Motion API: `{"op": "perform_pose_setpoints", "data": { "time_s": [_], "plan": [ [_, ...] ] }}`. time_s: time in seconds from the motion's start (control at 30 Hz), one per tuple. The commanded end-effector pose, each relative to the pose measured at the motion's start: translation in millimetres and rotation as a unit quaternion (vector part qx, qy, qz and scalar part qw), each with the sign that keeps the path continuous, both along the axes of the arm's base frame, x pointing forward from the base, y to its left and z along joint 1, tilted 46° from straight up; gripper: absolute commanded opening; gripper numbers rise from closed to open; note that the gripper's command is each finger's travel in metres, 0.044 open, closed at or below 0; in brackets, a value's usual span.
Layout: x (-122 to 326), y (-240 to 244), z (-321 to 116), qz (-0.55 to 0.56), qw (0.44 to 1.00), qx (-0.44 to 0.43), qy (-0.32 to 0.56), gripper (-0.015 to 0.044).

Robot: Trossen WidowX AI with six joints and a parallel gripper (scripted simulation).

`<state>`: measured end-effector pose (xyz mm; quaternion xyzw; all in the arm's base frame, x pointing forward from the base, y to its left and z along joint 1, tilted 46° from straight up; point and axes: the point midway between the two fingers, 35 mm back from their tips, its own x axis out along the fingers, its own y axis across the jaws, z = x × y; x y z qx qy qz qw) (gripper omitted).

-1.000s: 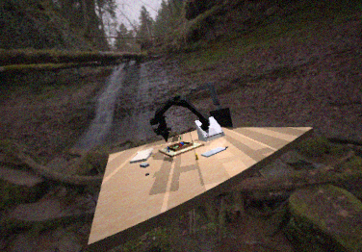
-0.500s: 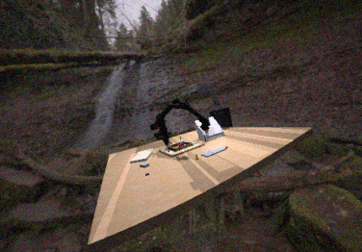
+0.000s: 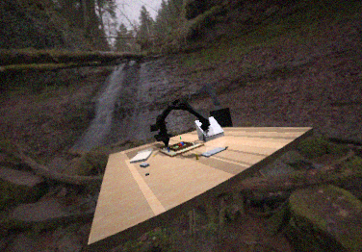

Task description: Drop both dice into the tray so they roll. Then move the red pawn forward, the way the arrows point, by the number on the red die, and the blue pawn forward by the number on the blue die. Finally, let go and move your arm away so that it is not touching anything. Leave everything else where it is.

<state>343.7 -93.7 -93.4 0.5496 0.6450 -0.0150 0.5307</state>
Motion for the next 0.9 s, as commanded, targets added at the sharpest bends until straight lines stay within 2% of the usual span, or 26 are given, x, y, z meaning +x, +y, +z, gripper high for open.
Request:
{"op": "perform_pose_setpoints", "data": {
  "time_s": [0.0, 0.43, 0.53, 0.67, 0.73, 0.87],
  "plan": [
    [0, -1, 1, -0.001, 1.000, 0.000, -0.001, 0.0105],
    [-1, -9, 8, -0.001, 1.000, 0.000, 0.000, 0.0440],
    [-8, -33, 32, -0.003, 1.000, 0.001, 0.001, 0.0440],
    [-9, -34, 34, -0.003, 1.000, 0.001, 0.001, 0.0440],
    [-4, -29, 42, 0.017, 1.000, -0.005, -0.019, 0.0387],
    [20, 10, 91, 0.139, 0.980, -0.035, -0.139, 0.0282]
  ]
}}
